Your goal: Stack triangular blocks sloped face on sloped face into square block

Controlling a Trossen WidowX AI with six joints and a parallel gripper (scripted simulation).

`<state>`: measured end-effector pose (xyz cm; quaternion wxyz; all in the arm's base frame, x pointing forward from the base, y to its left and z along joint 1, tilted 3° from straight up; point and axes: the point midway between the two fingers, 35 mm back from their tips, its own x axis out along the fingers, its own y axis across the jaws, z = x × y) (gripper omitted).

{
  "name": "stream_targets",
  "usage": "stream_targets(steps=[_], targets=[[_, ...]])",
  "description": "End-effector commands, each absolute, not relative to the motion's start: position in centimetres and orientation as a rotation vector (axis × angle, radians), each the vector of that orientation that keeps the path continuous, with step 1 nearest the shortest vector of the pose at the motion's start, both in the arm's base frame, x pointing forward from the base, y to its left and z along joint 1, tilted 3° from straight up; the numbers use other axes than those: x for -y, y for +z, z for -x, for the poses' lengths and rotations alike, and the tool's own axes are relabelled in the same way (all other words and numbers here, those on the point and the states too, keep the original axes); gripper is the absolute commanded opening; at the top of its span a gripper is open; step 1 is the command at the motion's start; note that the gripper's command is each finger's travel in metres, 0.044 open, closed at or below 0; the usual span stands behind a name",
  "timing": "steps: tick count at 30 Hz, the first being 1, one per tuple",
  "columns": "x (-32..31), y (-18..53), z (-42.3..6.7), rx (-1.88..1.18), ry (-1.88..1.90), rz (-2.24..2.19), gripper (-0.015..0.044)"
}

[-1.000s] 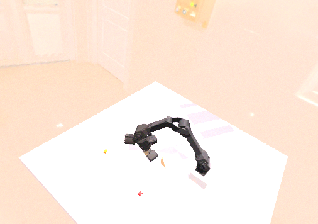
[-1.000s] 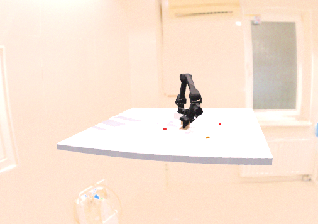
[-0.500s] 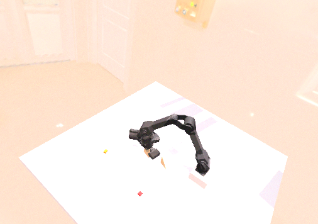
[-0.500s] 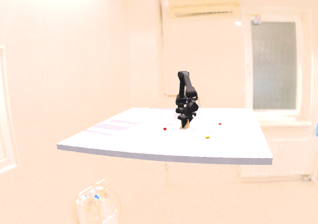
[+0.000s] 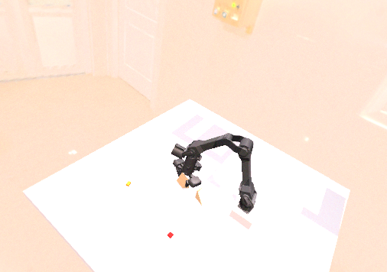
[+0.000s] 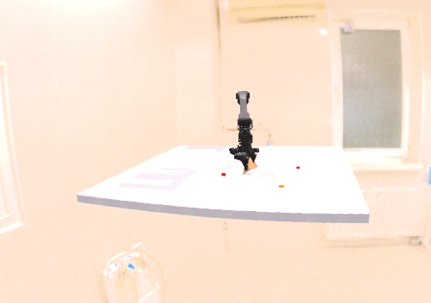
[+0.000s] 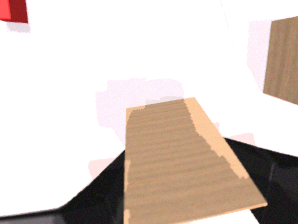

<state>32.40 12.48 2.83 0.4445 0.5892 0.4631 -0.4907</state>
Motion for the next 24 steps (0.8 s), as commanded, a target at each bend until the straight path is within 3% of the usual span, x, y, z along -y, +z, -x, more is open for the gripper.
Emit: stream_targets(steps=[1, 24], targets=[[-11.9, 3.1, -32.2, -1.206, -1.157, -1.525, 0.0000], [-7.9, 2.8, -31.5, -1.583, -0.716, -1.935, 0.0000]])
